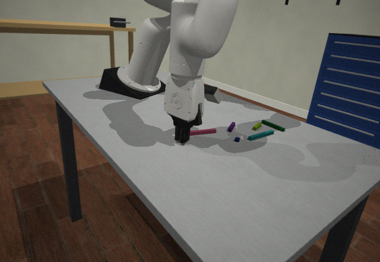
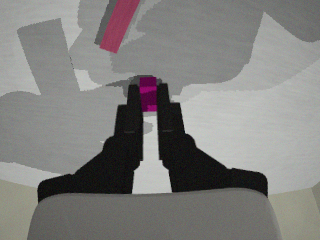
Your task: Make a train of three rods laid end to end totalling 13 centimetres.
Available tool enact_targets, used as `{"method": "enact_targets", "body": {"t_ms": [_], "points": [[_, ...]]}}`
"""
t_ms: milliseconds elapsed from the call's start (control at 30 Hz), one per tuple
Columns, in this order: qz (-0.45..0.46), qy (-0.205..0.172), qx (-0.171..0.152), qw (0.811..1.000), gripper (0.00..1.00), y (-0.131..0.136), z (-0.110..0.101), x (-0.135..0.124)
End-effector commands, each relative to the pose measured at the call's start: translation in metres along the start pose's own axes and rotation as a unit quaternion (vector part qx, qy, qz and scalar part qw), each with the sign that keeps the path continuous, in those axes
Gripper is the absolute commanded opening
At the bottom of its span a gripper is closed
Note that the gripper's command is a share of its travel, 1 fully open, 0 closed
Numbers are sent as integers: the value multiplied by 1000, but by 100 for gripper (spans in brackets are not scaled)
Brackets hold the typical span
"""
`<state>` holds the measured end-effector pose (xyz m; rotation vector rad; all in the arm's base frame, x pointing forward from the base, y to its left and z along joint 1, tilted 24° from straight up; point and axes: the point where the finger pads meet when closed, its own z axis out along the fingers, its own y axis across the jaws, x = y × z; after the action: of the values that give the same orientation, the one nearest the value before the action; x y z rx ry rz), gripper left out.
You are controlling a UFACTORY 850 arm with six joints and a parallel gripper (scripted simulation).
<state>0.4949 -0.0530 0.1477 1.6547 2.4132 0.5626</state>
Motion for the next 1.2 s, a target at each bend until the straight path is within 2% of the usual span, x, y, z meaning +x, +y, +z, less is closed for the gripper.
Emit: {"method": "enact_targets", "body": {"t_ms": [0,133,467,667,967,1033,1100,1167], "points": [[0,0,0,1000,4,1,-5,0],[0,0,0,1000,4,1,-23,0],[0,0,0,1000,4,1,-87,0],[0,0,0,1000,4,1,-97,0],[0,0,0,1000,4,1,-98,0],[-6,0,1,1000,4,13,-97,10],[-6,0,1,1000,4,13,-97,10],[-18,0,3,1000,4,41,-96,35]]}}
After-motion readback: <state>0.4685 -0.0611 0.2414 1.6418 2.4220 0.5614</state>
